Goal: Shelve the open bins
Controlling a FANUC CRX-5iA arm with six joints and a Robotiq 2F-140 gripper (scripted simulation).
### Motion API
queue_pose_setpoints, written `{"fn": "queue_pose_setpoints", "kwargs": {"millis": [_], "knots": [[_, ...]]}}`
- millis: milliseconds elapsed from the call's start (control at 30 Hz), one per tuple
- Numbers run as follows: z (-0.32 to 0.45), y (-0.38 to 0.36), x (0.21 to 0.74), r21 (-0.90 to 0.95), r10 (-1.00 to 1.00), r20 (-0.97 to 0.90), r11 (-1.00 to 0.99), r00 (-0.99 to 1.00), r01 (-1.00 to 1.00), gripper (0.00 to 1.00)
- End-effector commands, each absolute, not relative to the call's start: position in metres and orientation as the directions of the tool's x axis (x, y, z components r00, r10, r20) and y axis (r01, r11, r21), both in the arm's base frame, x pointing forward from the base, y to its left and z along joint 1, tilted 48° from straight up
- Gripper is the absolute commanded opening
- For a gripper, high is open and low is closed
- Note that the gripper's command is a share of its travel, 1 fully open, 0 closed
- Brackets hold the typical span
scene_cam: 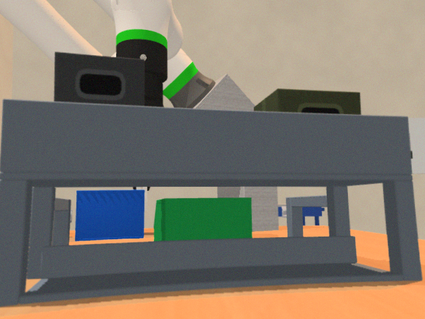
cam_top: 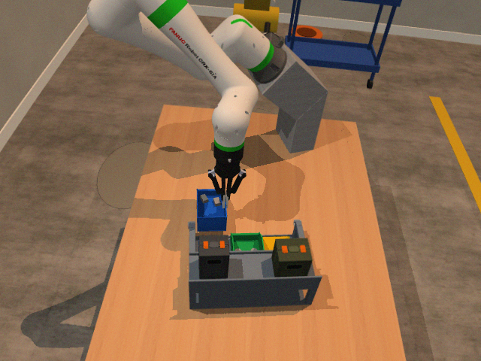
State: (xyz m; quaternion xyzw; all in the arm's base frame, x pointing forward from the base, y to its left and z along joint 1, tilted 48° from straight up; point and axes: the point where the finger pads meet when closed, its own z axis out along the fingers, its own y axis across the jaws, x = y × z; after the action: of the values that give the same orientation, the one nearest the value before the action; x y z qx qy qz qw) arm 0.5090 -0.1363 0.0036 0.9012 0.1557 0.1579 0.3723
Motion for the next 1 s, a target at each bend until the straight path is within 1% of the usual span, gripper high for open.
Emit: {"fn": "queue_pose_setpoints", "kwargs": {"millis": [0,433,967], "knots": [[0.0037,-0.136,0.509,0.72,0.398,0.169,-0.674,0.902,0.163,0.0],[0.004,-0.1359,0.5095,0.721,0.393,0.163,-0.674,0.905,0.163,0.0],[0.0062,-0.1328,0.5121,0.721,0.333,0.1,-0.673,0.937,0.163,0.0]]}}
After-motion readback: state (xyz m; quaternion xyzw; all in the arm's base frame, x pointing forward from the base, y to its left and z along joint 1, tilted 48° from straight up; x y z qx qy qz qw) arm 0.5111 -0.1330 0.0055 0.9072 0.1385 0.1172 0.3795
